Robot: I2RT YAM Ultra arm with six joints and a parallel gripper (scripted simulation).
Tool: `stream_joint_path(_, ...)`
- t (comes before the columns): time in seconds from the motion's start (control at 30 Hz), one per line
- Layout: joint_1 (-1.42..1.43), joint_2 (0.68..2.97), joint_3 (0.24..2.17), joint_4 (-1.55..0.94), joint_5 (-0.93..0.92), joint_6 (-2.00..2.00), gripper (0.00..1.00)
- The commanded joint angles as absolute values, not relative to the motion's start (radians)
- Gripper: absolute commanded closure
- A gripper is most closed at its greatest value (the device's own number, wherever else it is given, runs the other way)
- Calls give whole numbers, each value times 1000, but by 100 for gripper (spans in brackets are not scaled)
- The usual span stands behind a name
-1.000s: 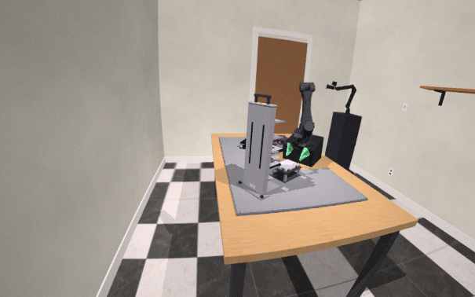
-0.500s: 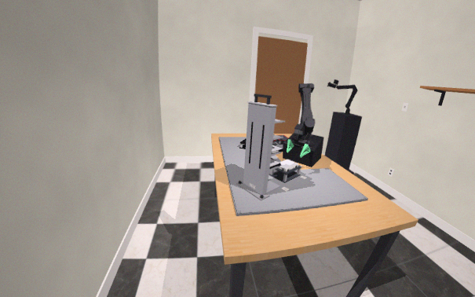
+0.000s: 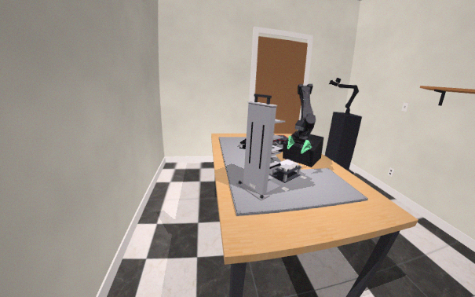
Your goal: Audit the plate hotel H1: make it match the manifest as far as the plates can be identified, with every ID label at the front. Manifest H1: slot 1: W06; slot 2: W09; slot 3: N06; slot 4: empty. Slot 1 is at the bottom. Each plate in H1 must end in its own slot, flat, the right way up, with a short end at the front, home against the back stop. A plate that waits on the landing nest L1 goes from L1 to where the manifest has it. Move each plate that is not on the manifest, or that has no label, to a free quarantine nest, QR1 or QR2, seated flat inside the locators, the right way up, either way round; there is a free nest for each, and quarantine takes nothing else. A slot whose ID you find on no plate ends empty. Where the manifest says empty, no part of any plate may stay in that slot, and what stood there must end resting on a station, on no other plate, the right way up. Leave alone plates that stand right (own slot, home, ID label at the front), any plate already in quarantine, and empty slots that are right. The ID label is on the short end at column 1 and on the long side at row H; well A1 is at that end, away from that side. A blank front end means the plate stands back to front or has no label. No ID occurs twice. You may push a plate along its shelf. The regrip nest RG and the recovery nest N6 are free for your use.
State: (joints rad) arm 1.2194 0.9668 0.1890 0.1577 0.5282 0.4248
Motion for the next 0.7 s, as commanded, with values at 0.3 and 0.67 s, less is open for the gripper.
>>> stream_joint_path(0.3, 1249, 821, 294, -97, 563, 447, 0)
stream_joint_path(0.67, 1270, 745, 372, -260, 579, 462, 0)
